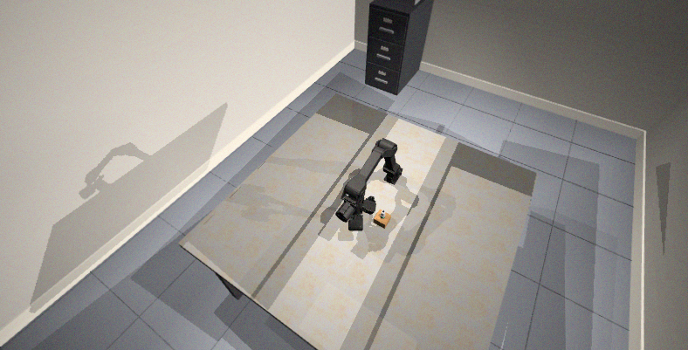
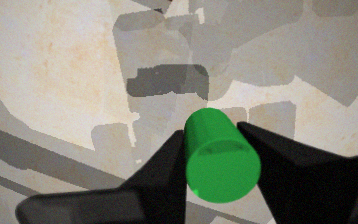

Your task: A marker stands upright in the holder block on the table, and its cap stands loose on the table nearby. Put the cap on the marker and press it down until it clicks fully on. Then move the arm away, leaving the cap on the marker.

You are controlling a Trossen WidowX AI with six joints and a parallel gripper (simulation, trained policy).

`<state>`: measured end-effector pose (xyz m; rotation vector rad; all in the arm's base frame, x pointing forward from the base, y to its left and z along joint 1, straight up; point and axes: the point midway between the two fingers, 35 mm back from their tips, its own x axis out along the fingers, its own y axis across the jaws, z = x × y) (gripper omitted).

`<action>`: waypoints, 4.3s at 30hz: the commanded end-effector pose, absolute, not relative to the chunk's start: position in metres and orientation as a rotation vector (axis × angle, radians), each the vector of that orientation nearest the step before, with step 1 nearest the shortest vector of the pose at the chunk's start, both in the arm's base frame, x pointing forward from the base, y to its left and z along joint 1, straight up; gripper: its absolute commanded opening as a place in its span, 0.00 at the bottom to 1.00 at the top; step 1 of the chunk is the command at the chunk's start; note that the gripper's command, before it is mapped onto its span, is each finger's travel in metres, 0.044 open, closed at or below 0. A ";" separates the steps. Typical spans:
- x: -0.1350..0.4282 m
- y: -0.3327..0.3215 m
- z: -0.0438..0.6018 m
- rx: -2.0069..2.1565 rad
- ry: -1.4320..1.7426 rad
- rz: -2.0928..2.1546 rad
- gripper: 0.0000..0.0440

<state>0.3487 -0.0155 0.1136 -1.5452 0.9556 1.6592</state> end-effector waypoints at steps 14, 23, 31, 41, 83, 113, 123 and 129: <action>0.318 0.038 0.154 -1.601 0.868 1.750 0.09; 0.293 0.064 0.163 -1.615 0.840 1.822 0.04; 0.275 0.075 0.166 -1.629 0.820 1.869 0.00; 0.263 0.079 0.163 -1.645 0.797 1.900 0.00; 0.247 0.080 0.084 -1.689 0.677 2.028 0.08; 0.258 0.073 0.071 -1.879 0.539 2.013 0.21; 0.259 0.071 0.070 -1.931 0.494 2.018 0.26; 0.259 0.069 0.070 -1.958 0.469 2.025 0.29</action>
